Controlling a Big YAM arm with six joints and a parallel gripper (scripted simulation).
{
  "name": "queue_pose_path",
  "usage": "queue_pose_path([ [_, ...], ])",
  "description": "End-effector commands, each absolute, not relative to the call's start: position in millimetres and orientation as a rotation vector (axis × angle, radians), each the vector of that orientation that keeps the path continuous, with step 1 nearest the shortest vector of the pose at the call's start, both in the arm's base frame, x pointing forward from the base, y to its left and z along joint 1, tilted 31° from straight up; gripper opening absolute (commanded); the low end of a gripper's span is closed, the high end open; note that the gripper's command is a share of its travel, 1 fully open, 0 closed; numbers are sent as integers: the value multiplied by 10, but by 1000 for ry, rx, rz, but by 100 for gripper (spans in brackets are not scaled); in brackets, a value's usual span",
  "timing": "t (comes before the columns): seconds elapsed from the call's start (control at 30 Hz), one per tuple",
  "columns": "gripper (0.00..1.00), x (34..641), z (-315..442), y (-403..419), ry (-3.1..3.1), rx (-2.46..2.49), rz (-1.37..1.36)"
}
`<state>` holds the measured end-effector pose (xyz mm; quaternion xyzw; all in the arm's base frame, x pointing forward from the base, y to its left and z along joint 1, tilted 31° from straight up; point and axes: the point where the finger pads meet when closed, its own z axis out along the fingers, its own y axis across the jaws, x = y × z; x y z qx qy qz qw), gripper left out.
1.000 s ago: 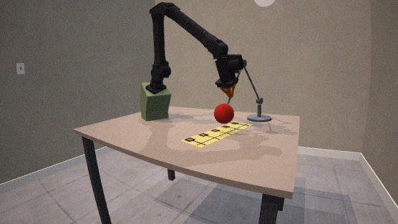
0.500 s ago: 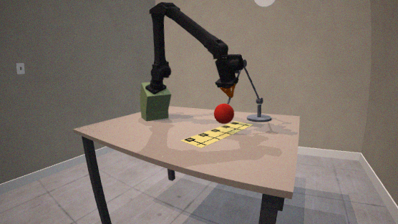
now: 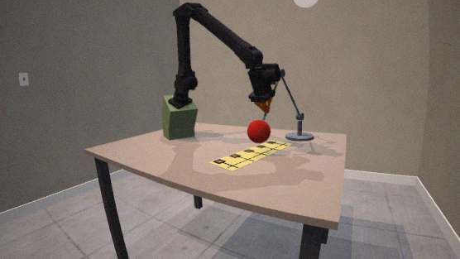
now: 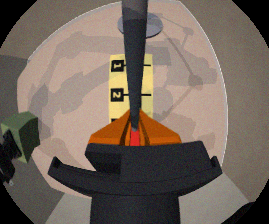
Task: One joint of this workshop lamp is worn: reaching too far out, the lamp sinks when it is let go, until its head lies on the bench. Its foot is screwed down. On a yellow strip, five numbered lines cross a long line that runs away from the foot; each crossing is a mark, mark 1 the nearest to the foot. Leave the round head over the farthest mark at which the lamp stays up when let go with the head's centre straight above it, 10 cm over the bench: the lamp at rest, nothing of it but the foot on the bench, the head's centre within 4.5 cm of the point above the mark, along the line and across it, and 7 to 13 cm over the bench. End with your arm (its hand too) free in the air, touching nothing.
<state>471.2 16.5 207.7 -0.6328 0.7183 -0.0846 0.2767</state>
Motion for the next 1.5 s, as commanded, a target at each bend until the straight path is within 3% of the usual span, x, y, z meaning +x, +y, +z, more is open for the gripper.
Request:
queue_pose_path([
  [0.0,0,4668,2163,-89,1937,-1672,-270],
  [1.47,0,4653,2172,-429,1905,-1697,-240],
])
